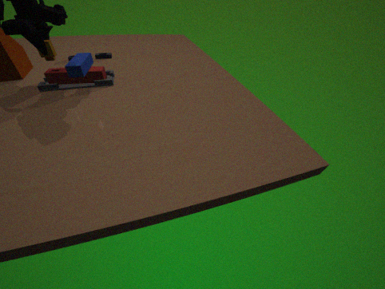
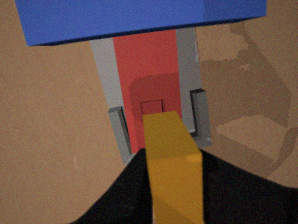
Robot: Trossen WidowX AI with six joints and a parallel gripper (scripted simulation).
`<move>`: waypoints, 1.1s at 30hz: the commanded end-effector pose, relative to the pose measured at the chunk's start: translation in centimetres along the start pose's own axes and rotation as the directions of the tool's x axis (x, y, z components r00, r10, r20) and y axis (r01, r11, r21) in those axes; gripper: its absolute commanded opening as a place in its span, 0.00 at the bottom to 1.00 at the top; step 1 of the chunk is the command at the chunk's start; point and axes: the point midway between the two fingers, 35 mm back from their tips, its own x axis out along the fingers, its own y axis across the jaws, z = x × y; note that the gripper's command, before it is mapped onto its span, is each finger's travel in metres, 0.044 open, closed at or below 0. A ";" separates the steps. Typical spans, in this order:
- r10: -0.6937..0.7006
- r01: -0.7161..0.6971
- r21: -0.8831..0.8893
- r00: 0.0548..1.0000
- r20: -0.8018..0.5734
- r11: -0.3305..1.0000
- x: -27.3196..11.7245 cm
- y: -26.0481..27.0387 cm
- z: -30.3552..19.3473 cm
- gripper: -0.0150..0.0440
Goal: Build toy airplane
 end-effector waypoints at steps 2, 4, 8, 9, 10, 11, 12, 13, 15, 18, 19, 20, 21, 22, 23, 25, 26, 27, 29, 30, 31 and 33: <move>0.000 0.000 0.001 1.000 -0.001 1.000 0.7 0.0 0.0 0.36; 0.000 0.000 0.001 1.000 -0.001 1.000 1.0 0.0 0.0 0.36; 0.000 0.000 0.001 1.000 -0.001 1.000 1.7 0.0 0.0 0.36; 0.000 0.000 0.001 1.000 -0.001 1.000 1.8 0.0 0.0 0.36; 0.000 0.000 0.001 1.000 -0.001 1.000 2.0 0.0 0.0 0.36; 0.001 -0.001 0.001 1.000 -0.001 1.000 2.1 0.0 0.0 0.36; 0.001 -0.001 0.000 1.000 -0.001 1.000 2.3 0.0 0.0 0.36; 0.001 -0.001 0.000 1.000 -0.001 1.000 2.5 0.0 0.0 0.36; 0.001 -0.001 0.000 1.000 -0.001 1.000 2.8 0.0 0.0 0.36; 0.001 -0.001 0.000 1.000 -0.001 1.000 3.3 0.0 -0.1 0.36; 0.002 -0.002 0.000 1.000 -0.001 1.000 3.4 0.0 -0.1 0.36; 0.002 -0.002 0.000 1.000 -0.001 1.000 3.6 0.0 -0.1 0.36; 0.002 -0.002 0.000 1.000 -0.001 1.000 3.7 0.0 -0.1 0.36; 0.002 -0.002 0.000 1.000 -0.001 1.000 3.8 0.0 -0.1 0.36; 0.002 -0.002 0.000 1.000 -0.001 1.000 3.8 0.0 -0.1 0.36; 0.002 -0.002 0.000 1.000 -0.001 1.000 3.8 0.0 -0.1 0.36; 0.000 0.000 -0.004 1.000 -0.005 1.000 3.7 0.0 -0.1 0.35; 0.000 0.000 -0.004 1.000 -0.005 1.000 3.7 0.0 -0.1 0.34; 0.000 0.000 -0.004 1.000 -0.005 1.000 3.7 0.0 -0.1 0.32; 0.000 0.000 -0.004 1.000 -0.005 1.000 3.7 0.0 -0.1 0.31; 0.000 0.000 -0.004 1.000 -0.005 1.000 3.7 0.0 -0.1 0.26; 0.000 0.000 -0.004 1.000 -0.005 1.000 3.7 0.0 -0.1 0.25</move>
